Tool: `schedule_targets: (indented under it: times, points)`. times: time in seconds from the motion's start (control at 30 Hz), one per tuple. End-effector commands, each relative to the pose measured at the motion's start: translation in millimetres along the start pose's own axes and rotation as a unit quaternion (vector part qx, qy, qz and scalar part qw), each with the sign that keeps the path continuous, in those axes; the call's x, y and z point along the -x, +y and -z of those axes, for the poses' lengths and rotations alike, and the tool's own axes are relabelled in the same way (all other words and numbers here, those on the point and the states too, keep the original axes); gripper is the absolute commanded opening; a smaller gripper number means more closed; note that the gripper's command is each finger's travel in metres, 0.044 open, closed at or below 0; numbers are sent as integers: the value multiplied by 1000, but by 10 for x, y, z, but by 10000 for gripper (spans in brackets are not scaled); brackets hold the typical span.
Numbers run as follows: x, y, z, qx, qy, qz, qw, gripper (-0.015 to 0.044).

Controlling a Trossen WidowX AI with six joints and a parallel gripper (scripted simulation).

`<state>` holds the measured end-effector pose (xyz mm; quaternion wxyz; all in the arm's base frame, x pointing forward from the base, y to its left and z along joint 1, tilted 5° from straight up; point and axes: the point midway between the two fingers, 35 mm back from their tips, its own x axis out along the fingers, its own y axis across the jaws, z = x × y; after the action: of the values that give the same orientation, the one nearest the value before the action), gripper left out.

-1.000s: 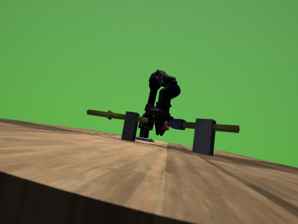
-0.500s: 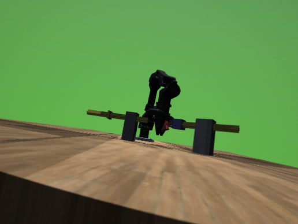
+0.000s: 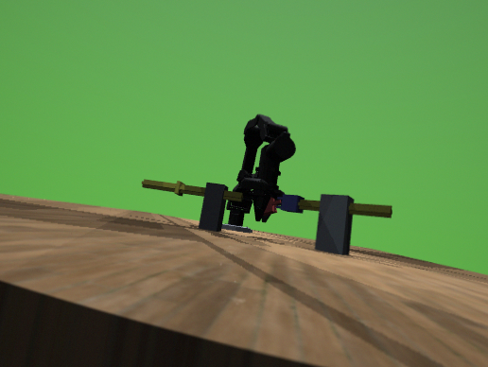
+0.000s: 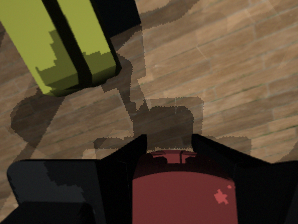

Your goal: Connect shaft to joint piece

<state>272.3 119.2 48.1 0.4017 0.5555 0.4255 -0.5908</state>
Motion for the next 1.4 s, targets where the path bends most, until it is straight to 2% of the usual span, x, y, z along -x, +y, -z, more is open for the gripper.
schedule_targets:
  times: [0.0, 0.1, 0.33, 0.77, 1.37]
  points:
    - [0, 0, 0, 0, 0, 0, 1000, 68]
    - [0, 0, 0, 0, 0, 0, 1000, 0]
    - [8, 7, -3, 8, -9, 0, 1000, 0]
    - [90, 75, -24, 77, -91, -7, 993, 0]
    - [98, 75, -30, 77, -101, -7, 992, 0]
